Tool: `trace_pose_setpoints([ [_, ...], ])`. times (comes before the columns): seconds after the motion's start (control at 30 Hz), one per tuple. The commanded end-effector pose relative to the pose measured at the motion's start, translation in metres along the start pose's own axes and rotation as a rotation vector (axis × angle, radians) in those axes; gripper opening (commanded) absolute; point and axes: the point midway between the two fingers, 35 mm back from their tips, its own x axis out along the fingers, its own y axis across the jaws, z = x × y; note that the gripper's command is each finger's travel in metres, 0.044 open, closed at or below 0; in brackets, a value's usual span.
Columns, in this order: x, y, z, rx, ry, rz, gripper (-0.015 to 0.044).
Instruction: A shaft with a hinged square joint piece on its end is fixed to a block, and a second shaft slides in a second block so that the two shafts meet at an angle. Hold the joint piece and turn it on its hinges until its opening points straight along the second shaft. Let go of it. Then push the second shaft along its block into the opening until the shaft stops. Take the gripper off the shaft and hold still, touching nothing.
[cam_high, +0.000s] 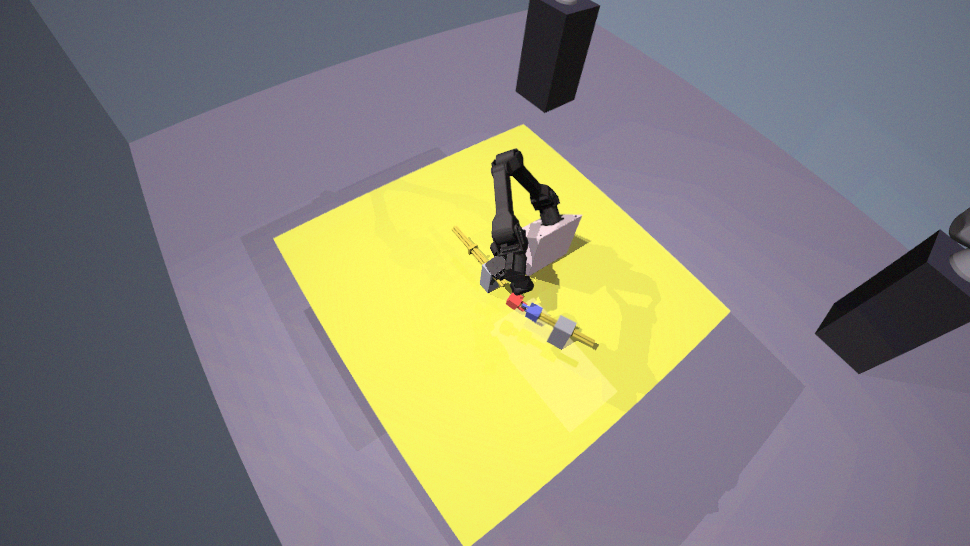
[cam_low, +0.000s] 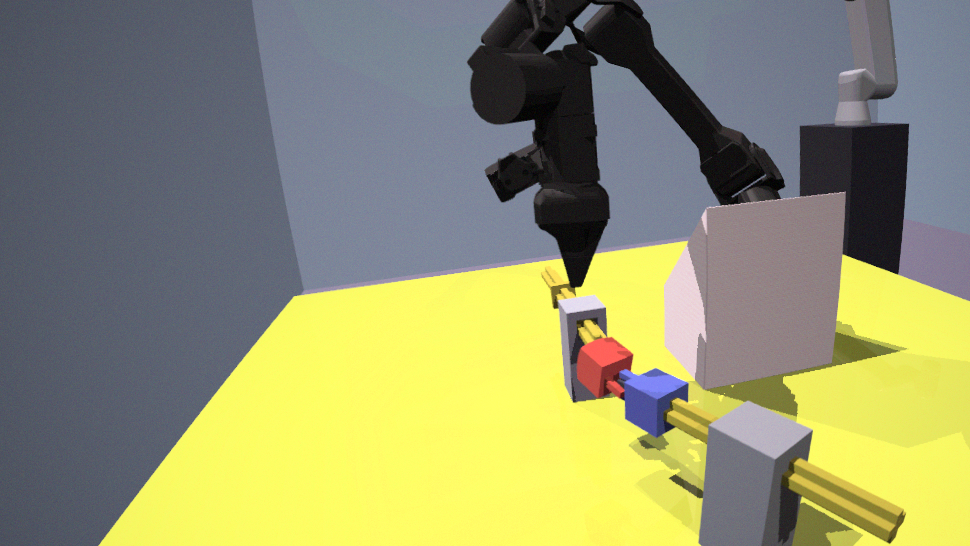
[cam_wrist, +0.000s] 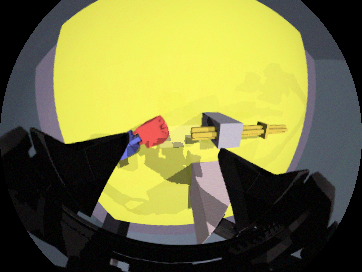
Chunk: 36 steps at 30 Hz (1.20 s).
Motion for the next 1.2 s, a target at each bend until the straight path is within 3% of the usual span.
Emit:
trace_pose_setpoints([
  [0.0, 0.004, 0.0, -0.001, 0.116, -0.013, -0.024, 0.044],
  [1.17, 0.021, 0.004, -0.003, 0.967, -0.16, -0.082, 0.044],
])
